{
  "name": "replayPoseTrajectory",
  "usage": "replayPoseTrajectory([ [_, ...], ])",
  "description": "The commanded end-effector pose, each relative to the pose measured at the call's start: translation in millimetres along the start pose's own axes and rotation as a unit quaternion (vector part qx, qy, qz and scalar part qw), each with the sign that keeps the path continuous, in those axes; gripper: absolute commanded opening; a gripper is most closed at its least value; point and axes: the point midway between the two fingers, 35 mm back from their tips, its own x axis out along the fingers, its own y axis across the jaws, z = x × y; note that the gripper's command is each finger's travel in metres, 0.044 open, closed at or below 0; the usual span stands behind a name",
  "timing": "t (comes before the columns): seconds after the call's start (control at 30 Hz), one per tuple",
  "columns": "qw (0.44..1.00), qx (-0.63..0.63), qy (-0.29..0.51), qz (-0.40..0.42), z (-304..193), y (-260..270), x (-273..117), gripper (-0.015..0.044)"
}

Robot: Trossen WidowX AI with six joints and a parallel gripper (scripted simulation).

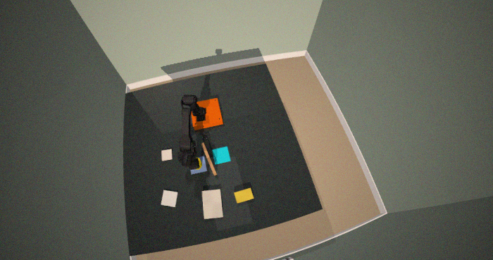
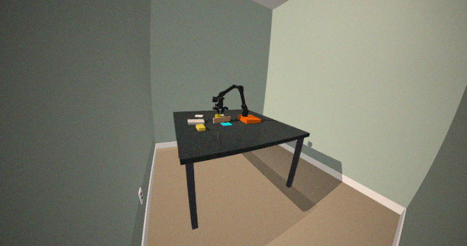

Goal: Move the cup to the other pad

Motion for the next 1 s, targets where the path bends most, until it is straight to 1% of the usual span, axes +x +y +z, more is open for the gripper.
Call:
replayPoseTrajectory([
  [0.0, 1.000, 0.002, 0.003, -0.004, -1, -2, 9, 0.0167],
  [0.4, 1.000, 0.002, 0.003, -0.004, -2, -3, 28, 0.0167],
  [0.67, 1.000, 0.002, 0.003, -0.004, -2, -3, 29, 0.0167],
  [0.97, 1.000, 0.000, 0.001, -0.004, -1, -3, 27, 0.0107],
])
